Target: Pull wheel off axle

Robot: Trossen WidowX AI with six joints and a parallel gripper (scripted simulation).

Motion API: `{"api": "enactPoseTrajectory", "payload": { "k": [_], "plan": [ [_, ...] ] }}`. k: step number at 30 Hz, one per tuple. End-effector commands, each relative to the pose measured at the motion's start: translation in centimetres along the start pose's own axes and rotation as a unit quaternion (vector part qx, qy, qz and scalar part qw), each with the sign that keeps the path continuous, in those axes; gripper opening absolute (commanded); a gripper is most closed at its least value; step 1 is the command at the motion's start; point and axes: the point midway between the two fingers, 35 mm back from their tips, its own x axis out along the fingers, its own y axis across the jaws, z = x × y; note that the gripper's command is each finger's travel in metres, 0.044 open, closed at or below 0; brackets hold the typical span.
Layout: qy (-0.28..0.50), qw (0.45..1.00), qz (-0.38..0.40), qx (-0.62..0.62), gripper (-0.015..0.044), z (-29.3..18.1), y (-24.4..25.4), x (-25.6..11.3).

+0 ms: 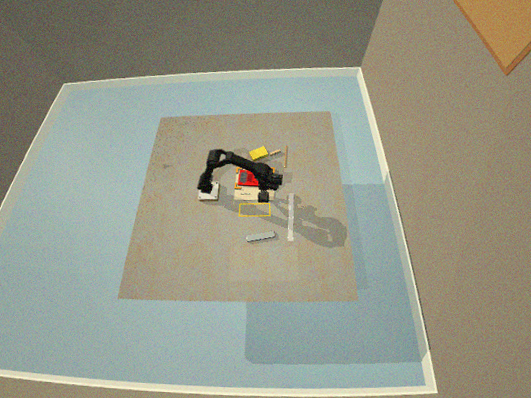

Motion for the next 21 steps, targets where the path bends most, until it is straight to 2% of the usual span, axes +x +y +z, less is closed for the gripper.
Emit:
{"api": "enactPoseTrajectory", "payload": {
  "k": [1,10,11,21],
  "plan": [
    [-0.008,1.000,0.000,-0.001,0.0000,-0.1,0.0,-1.6],
    [-0.008,1.000,0.000,-0.001,0.0000,-0.1,0.0,-1.9],
    [-0.001,1.000,0.000,0.000,0.0026,0.0,0.0,-0.3],
    [-0.010,1.000,0.000,-0.002,0.0289,0.0,0.0,-2.3]
  ]
}}
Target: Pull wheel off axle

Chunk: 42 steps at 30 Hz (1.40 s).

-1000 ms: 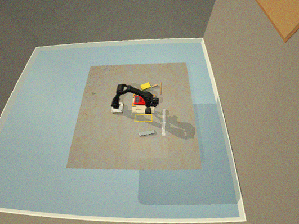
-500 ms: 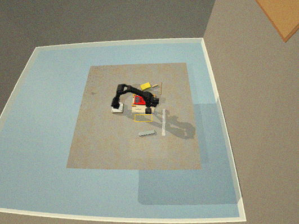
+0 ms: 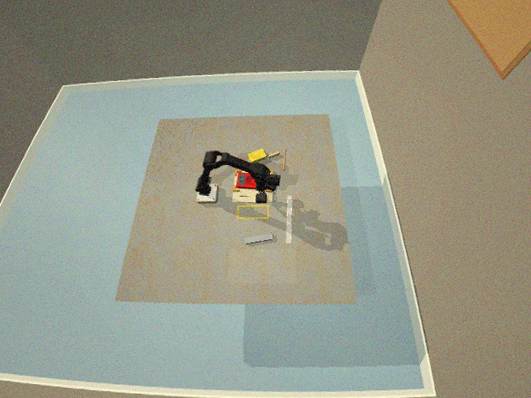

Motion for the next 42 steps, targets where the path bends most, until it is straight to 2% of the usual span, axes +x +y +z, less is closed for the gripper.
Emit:
{"api": "enactPoseTrajectory", "payload": {
  "k": [1,5,10,14,20,24,28,36,41,42],
  "plan": [
    [-0.008,1.000,0.000,-0.002,0.0300,0.3,0.0,-1.7],
    [-0.008,1.000,0.000,-0.002,0.0300,0.1,0.0,-4.9],
    [-0.008,1.000,0.000,-0.002,0.0300,0.1,0.0,-5.1],
    [-0.008,1.000,0.000,-0.002,0.0300,0.2,0.0,-3.9],
    [-0.008,1.000,0.000,-0.002,0.0300,0.2,0.0,0.0],
    [-0.008,1.000,0.000,-0.002,0.0300,0.2,0.0,0.4],
    [-0.004,1.000,-0.001,0.000,0.0195,0.1,0.0,0.2],
    [-0.004,1.000,-0.001,0.000,0.0142,0.1,0.0,0.2],
    [-0.005,1.000,-0.001,0.000,0.0010,0.1,0.0,0.1],
    [-0.005,1.000,-0.001,0.000,0.0000,0.1,0.0,0.1]
  ]
}}
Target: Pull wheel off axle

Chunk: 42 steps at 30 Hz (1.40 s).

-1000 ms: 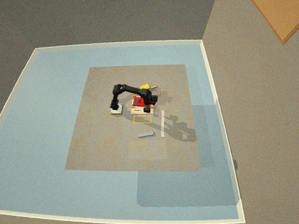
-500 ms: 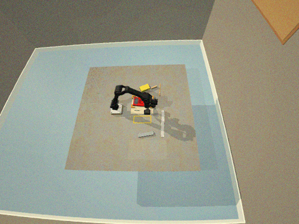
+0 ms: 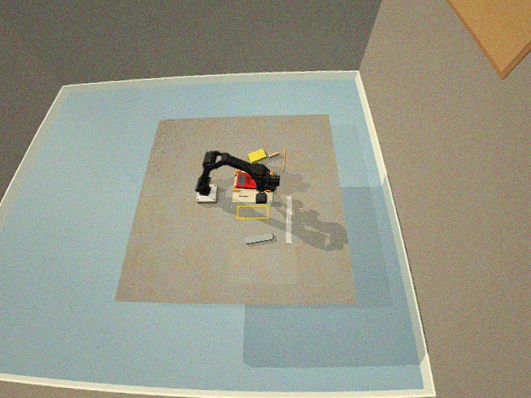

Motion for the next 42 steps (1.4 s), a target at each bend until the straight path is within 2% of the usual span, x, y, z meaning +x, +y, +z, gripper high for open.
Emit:
{"api": "enactPoseTrajectory", "payload": {
  "k": [1,42],
  "plan": [
    [-0.001,1.000,0.000,0.000,0.0000,0.0,0.0,-0.2],
    [-0.002,1.000,0.000,-0.001,0.0000,0.1,0.0,-1.6]
  ]
}}
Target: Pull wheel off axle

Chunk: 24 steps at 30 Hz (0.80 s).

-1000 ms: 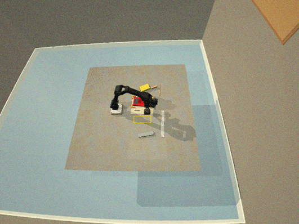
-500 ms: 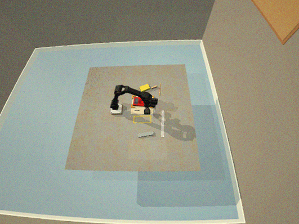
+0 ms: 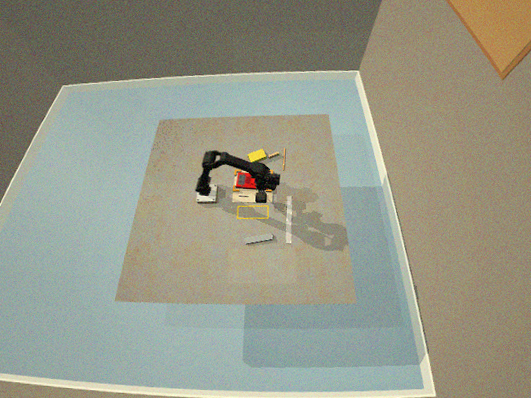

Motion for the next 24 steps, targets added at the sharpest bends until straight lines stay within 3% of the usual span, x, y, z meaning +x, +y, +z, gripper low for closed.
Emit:
{"api": "enactPoseTrajectory", "payload": {
  "k": [1,24],
  "plan": [
    [-0.003,1.000,0.000,-0.001,0.0000,0.11,-0.02,-0.36],
    [-0.004,1.000,0.000,-0.001,0.0000,0.10,-0.02,-1.12]
  ]
}}
